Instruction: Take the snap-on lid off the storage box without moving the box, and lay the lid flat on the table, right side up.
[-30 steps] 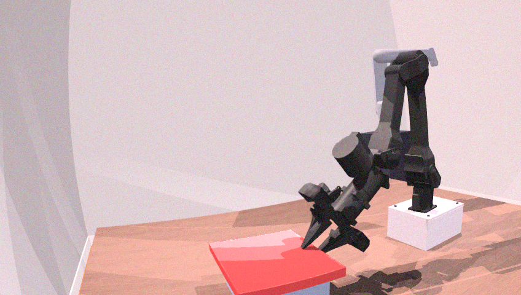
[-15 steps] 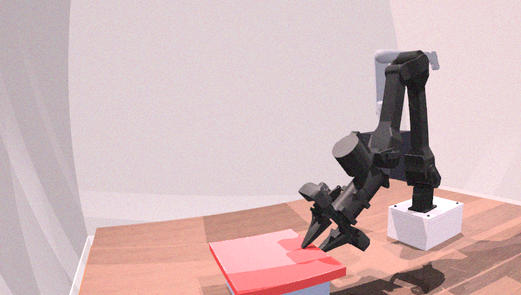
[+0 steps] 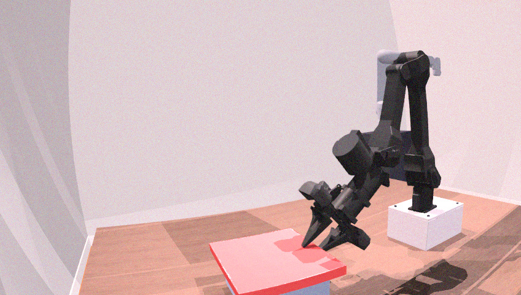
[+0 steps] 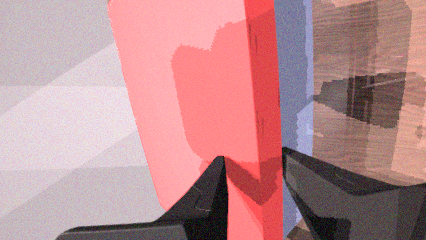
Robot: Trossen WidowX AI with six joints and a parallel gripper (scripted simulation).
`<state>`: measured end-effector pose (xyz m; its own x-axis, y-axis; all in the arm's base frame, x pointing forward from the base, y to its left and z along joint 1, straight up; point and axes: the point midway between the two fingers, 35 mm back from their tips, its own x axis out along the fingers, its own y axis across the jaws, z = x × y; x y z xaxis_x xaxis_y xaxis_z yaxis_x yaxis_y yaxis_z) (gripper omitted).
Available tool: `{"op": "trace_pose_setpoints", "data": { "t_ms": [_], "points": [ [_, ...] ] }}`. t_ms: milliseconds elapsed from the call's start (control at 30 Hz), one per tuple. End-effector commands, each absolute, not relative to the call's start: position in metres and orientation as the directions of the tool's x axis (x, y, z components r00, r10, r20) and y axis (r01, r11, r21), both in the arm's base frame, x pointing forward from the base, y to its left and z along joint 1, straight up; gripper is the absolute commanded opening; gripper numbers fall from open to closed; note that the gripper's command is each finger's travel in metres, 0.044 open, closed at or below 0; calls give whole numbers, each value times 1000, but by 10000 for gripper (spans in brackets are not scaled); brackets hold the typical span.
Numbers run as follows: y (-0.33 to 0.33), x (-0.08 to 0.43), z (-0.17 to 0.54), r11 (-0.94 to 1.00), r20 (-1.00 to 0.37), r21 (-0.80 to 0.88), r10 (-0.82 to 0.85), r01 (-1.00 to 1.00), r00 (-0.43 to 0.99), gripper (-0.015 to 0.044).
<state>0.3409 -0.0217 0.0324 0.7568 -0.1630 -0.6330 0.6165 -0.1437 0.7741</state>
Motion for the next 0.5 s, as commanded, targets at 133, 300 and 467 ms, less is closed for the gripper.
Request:
{"op": "trace_pose_setpoints", "data": {
  "t_ms": [133,300,467],
  "points": [
    [-22,341,36,-144,-631,776,-163,614,759,0],
    [-22,341,37,-144,-631,776,-163,614,759,0],
    [-22,340,38,-144,-631,776,-163,614,759,0]
  ]
}}
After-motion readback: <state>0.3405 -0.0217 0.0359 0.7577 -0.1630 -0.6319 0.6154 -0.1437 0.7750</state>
